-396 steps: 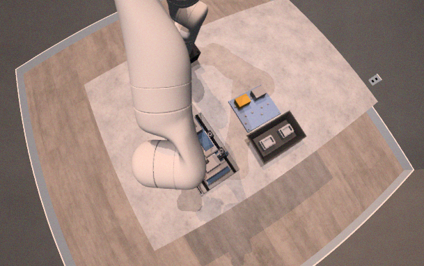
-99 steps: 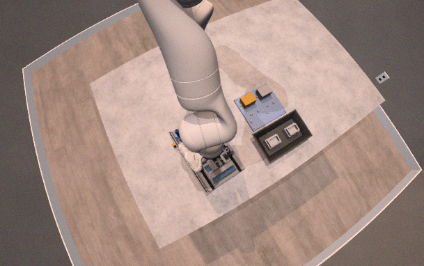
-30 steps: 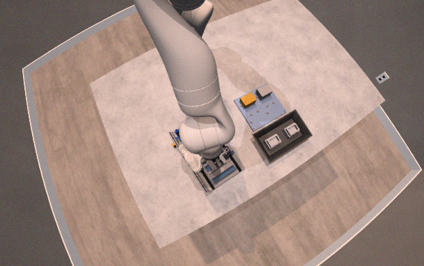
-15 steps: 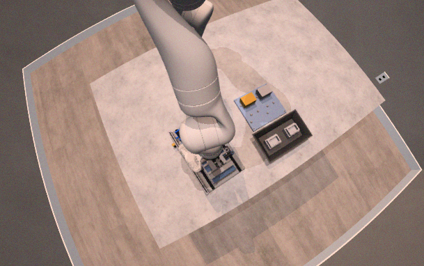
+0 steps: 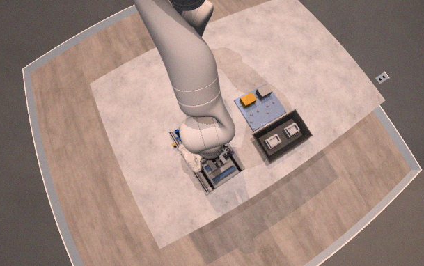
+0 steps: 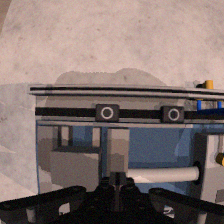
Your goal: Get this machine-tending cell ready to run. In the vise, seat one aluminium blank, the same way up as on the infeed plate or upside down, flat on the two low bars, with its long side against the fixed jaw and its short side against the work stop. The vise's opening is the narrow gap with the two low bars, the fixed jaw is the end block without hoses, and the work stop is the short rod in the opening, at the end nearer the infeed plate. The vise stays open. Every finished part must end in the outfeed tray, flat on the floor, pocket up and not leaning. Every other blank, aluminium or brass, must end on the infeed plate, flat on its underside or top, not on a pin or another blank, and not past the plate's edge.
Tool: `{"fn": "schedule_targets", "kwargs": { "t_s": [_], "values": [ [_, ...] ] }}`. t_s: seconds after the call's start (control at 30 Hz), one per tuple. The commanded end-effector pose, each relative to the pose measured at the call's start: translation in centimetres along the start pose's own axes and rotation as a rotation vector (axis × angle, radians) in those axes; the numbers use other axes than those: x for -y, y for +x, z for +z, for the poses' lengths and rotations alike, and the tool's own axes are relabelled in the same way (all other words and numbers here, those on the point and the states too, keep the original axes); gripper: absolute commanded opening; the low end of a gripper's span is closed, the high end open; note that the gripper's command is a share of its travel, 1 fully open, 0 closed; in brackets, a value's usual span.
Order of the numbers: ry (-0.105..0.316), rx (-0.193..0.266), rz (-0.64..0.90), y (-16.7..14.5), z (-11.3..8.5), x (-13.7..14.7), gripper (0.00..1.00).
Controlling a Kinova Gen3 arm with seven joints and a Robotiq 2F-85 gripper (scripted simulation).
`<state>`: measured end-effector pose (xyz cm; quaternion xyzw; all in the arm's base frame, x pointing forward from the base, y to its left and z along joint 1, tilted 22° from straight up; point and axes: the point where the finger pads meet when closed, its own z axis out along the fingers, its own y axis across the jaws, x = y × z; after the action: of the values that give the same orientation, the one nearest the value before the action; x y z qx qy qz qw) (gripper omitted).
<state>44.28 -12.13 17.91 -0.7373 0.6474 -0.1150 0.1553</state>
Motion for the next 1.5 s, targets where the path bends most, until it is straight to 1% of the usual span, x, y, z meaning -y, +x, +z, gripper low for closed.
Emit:
{"fn": "schedule_targets", "kwargs": {
  "t_s": [0.0,1.47],
  "values": [
    [0.003,0.000,0.007,0.04,0.14,0.03,0.00],
    [-0.003,0.000,0.008,0.08,0.07,0.44,0.00]
  ]
}}
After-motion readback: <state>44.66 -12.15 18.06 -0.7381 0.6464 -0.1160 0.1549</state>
